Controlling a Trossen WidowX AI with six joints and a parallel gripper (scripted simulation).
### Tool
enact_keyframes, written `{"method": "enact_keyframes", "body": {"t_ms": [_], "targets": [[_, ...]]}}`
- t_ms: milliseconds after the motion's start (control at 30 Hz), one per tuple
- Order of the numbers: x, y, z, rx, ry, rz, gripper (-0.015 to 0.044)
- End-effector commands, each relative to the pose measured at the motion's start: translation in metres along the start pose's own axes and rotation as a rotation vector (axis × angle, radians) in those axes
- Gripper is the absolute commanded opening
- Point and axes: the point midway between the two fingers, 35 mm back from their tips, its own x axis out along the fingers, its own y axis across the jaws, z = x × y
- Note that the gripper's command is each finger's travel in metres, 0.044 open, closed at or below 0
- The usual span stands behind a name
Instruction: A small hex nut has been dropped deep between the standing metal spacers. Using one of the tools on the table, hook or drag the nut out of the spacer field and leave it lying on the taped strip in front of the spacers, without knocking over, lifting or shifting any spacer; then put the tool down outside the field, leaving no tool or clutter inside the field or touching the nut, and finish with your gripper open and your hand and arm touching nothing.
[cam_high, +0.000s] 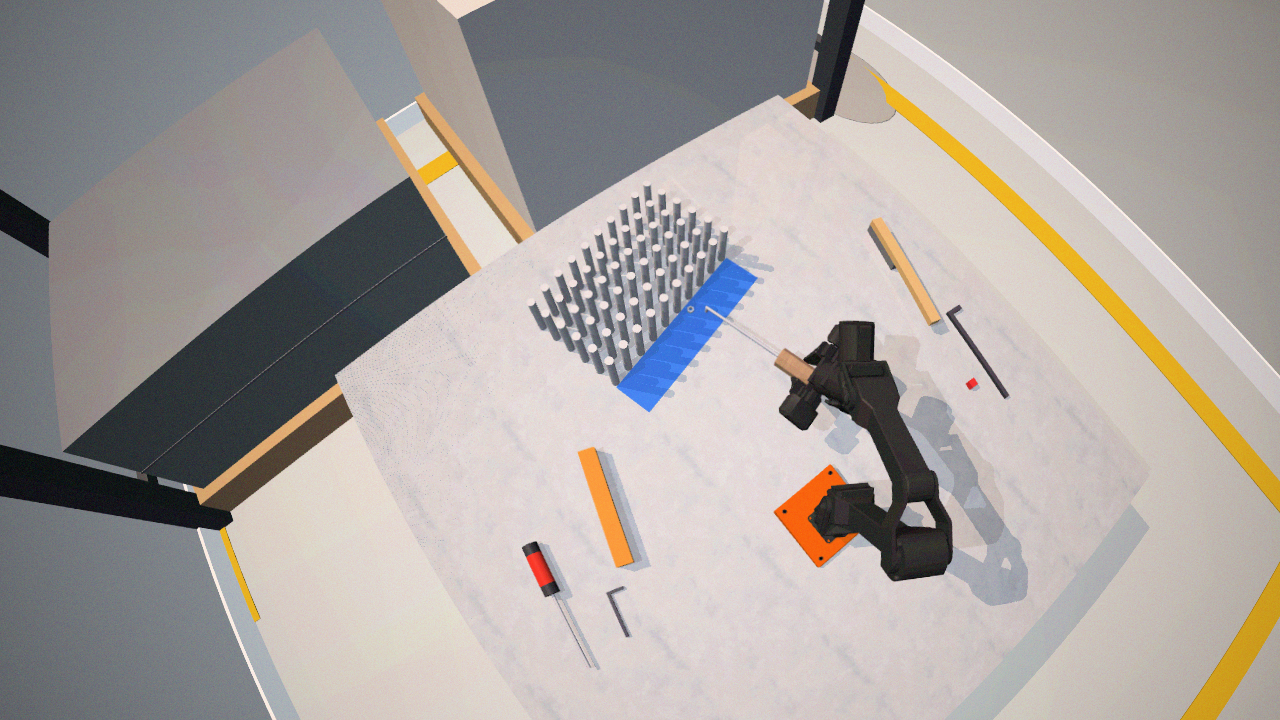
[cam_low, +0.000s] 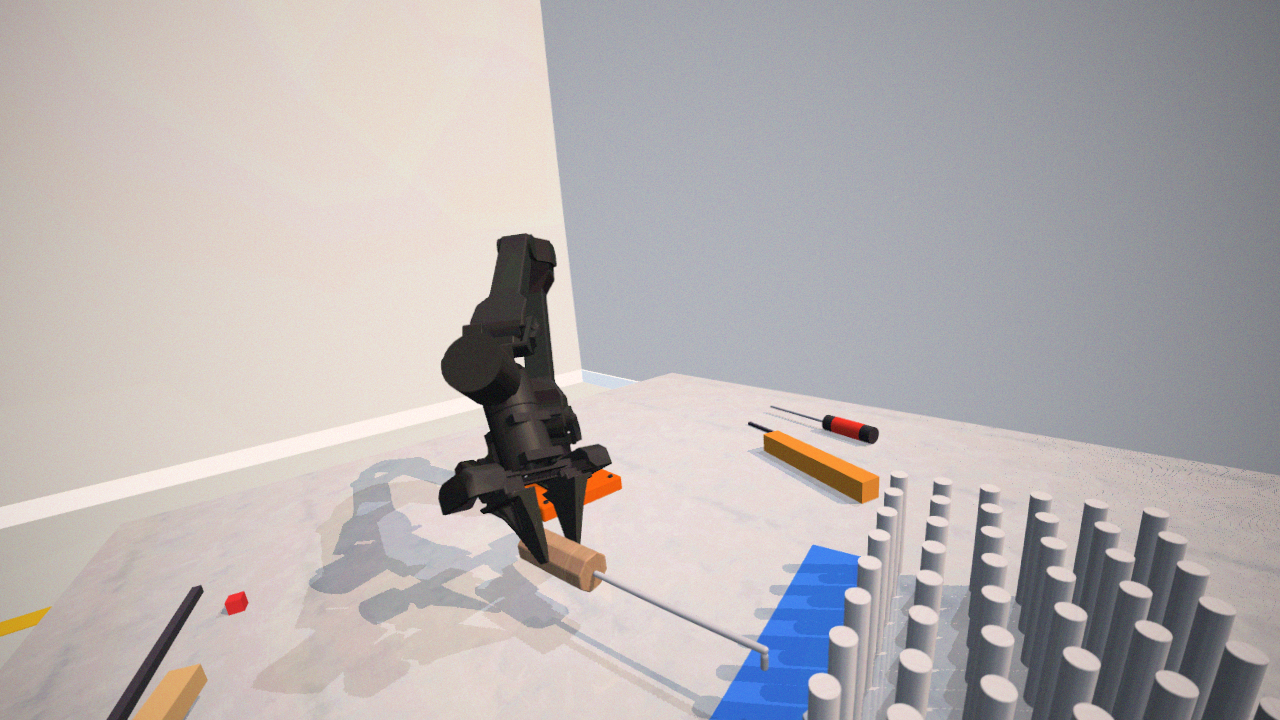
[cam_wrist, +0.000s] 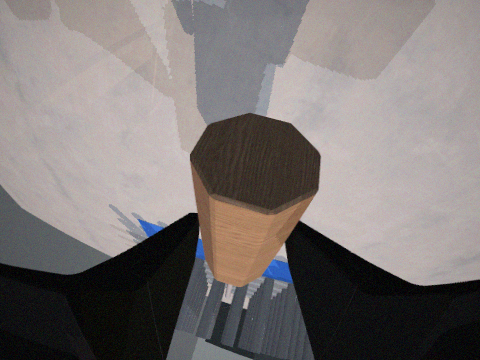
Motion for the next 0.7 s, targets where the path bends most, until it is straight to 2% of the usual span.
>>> {"method": "enact_keyframes", "body": {"t_ms": [0,667], "targets": [[-0.018,0.012,-0.019,-0.011,0.026,0.024,0.0],[-0.094,0.029,-0.067,-0.009,0.027,0.024,0.0]]}}
